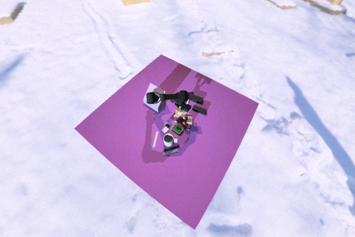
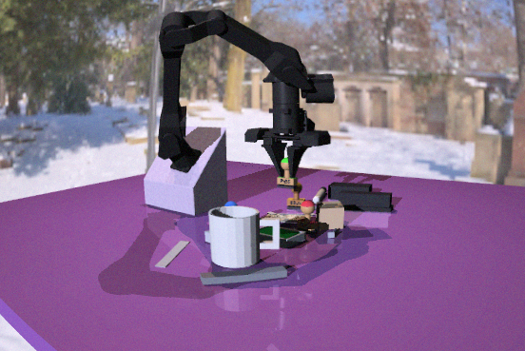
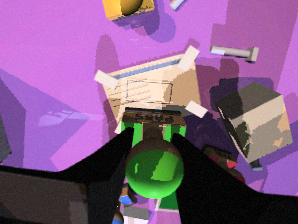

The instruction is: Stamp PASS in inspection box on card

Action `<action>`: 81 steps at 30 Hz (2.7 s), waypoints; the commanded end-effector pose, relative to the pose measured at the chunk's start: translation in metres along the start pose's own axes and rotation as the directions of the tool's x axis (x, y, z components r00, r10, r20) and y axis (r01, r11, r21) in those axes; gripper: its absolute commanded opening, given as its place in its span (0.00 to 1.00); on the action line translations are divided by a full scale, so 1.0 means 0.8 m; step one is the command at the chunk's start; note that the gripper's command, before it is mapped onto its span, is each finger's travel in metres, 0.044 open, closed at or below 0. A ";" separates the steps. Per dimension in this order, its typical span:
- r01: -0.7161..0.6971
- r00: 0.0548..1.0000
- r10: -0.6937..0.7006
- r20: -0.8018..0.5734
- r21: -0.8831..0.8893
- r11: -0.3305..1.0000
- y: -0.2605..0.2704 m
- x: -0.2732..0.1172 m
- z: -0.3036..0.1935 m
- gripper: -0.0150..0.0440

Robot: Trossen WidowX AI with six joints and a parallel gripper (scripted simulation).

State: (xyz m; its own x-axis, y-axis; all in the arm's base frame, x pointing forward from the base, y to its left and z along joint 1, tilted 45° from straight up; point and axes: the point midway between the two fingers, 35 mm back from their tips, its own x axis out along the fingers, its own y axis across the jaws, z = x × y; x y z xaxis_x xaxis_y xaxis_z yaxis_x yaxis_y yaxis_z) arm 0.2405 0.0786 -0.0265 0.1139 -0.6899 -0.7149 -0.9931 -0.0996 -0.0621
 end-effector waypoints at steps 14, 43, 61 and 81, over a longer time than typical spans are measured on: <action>-0.003 1.000 0.003 0.002 -0.005 1.000 0.000 0.014 0.001 0.25; -0.005 1.000 0.005 0.003 -0.005 1.000 -0.001 0.039 0.001 0.25; -0.006 1.000 0.006 0.003 -0.005 1.000 0.000 0.054 0.001 0.25; -0.008 1.000 0.008 0.002 -0.005 1.000 0.001 0.070 0.000 0.25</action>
State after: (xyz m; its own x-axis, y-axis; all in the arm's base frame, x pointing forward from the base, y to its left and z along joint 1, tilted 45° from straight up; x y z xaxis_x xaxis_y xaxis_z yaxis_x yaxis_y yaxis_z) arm 0.2461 0.0417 -0.0656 0.1057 -0.6864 -0.7195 -0.9939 -0.0953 -0.0552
